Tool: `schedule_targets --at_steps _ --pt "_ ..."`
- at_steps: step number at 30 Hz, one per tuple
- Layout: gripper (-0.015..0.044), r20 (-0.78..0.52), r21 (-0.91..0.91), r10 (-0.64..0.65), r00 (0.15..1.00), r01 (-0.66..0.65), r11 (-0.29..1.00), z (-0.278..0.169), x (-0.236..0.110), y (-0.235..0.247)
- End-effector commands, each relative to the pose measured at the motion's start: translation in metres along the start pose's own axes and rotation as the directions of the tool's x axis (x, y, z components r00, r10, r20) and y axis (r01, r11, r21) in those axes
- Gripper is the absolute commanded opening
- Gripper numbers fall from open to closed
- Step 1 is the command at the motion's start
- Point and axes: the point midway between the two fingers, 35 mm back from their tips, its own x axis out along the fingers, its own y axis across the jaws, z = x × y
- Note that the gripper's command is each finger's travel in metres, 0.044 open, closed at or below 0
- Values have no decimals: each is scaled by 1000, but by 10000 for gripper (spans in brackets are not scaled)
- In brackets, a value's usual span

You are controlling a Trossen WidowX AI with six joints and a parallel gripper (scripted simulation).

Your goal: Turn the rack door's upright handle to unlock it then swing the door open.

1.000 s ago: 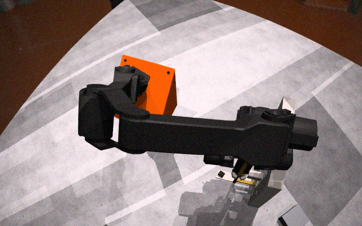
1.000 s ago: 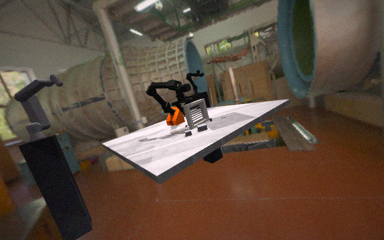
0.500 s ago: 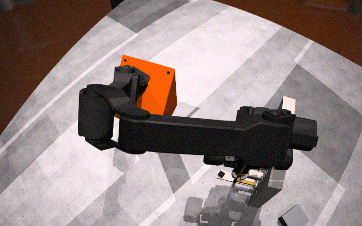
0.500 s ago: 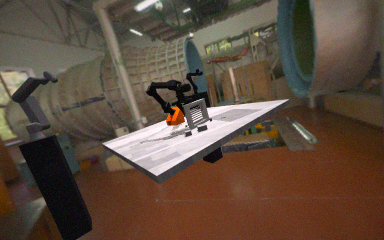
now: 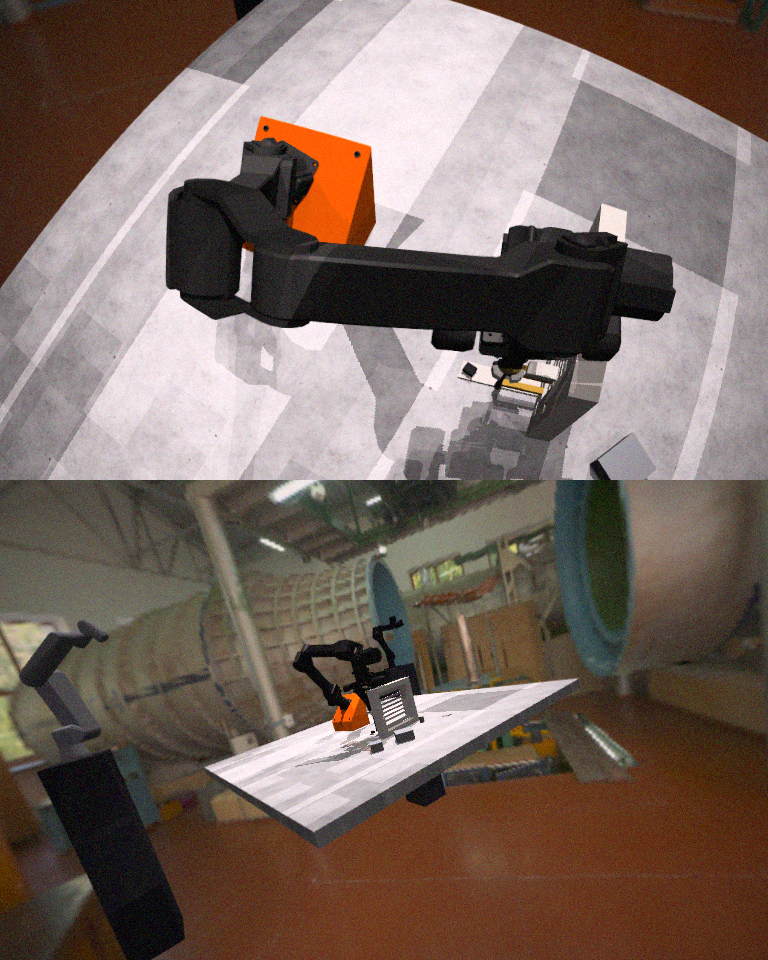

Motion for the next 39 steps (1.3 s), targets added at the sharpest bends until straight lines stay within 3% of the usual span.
schedule_targets --at_steps 1,7,39 --pt "28 3 -4 0 1000 0 1000 1 0 0" --pt "16 3 10 0 1000 0 1000 1 0 0" --pt "16 5 570 1 1000 -4 821 29 0 35"
